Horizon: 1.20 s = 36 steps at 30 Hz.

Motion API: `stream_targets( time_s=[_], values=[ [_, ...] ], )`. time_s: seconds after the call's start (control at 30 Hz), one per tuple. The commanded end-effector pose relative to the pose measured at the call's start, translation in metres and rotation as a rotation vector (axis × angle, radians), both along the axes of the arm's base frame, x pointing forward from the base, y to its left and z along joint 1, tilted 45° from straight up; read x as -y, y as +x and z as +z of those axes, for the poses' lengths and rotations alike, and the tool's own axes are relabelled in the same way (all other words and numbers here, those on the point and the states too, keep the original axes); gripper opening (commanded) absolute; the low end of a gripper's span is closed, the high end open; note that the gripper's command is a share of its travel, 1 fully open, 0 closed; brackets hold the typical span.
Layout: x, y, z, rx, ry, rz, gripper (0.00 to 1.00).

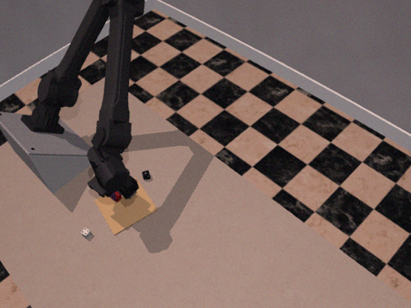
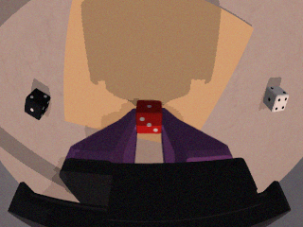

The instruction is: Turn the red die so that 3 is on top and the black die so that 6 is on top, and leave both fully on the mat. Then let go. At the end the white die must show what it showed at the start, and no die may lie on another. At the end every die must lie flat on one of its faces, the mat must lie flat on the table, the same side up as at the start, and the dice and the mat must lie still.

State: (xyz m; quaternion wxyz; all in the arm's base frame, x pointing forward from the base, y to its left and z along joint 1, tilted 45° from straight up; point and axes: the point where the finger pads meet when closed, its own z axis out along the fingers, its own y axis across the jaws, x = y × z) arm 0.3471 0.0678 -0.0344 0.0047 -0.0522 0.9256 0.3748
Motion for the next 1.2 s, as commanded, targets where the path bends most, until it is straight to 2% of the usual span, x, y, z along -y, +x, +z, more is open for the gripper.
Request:
stream_targets(
  time_s=[0.0,0.1,1.17],
  values=[
    [0.010,0.009,-0.001,0.008,-0.002,-0.061,0.15],
    [-0.001,0.006,-0.005,0.001,-0.002,-0.032,0.15],
    [0.001,0.006,-0.005,0.001,-0.002,-0.037,0.15]
  ],
)
